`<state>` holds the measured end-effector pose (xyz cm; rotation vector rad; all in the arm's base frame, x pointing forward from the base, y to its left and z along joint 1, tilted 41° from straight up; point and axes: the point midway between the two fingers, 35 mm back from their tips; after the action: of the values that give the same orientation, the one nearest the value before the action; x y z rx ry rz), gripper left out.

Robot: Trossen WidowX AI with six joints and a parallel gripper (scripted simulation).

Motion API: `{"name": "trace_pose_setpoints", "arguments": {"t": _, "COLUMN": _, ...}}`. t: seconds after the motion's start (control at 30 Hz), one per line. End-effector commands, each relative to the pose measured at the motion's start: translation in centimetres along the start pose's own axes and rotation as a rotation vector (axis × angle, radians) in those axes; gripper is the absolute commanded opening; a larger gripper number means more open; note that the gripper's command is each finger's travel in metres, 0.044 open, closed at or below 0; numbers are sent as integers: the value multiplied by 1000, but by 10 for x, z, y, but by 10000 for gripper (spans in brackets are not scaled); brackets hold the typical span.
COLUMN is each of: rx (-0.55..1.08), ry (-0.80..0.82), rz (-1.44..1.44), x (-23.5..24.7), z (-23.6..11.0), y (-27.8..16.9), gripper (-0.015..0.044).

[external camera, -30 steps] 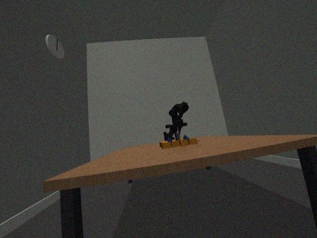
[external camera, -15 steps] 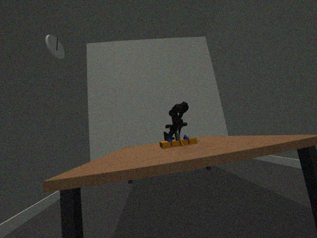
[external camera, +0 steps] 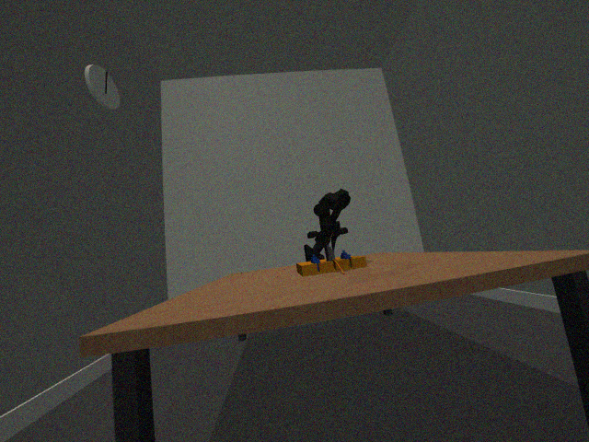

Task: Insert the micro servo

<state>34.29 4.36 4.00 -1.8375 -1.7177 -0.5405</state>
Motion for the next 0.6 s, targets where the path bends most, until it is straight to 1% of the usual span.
{"name": "trace_pose_setpoints", "arguments": {"t": 0.0, "rx": 4, "ry": 3, "rz": -6, "x": 1, "z": 5, "y": 1, "gripper": 0}}
{"name": "trace_pose_setpoints", "arguments": {"t": 0.57, "rx": 4, "ry": 3, "rz": -7, "x": 1, "z": 17, "y": 1, "gripper": 0}}
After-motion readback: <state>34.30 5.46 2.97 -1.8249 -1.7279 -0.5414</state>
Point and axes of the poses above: the point midway between the two fingers, 35 mm back from their tips, its own z axis out along the fingers, its own x axis across the jaws, y = z × x, and after that the axes turned 15 degrees about z, right-handed
